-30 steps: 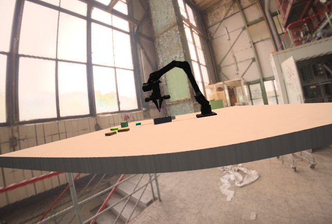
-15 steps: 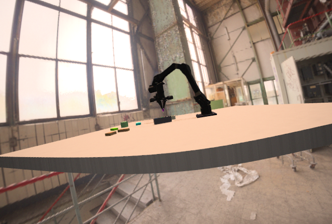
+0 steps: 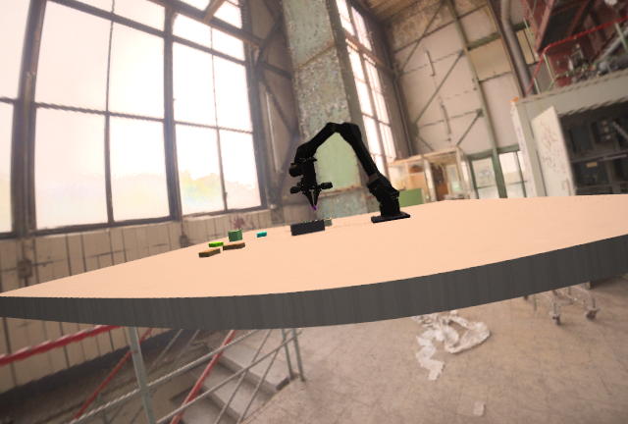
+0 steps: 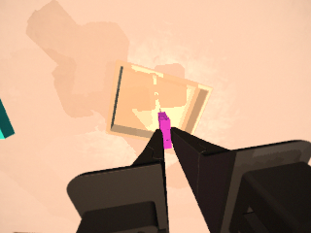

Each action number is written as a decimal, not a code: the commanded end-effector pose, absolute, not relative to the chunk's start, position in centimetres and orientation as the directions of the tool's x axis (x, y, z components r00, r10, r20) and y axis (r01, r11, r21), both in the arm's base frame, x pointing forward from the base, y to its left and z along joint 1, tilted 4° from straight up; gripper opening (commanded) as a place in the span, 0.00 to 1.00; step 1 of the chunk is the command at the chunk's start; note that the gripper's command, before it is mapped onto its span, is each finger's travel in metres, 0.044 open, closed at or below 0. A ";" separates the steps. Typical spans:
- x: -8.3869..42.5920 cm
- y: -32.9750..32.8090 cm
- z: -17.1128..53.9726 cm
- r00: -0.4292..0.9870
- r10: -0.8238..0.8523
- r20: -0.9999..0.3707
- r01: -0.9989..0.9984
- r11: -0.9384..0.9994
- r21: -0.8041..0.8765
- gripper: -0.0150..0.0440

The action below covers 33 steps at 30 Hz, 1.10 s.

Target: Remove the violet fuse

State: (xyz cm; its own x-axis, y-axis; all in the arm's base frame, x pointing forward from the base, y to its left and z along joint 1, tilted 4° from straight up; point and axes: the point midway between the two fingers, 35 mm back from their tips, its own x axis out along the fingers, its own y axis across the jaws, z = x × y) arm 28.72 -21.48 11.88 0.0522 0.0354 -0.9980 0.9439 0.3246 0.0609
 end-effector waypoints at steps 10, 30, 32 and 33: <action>28.8 -21.4 9.8 0.048 0.039 -0.998 0.942 0.330 0.058 0.25; 28.8 -21.3 8.4 0.050 0.037 -0.998 0.942 0.330 0.059 0.61; 28.8 -21.3 8.4 0.050 0.037 -0.998 0.942 0.330 0.059 0.70; 28.8 -21.3 8.4 0.050 0.037 -0.998 0.942 0.330 0.059 0.74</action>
State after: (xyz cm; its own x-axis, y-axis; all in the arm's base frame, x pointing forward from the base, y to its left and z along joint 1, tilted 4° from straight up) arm 28.84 -21.33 8.40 0.0496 0.0379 -0.9981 0.9423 0.3296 0.0593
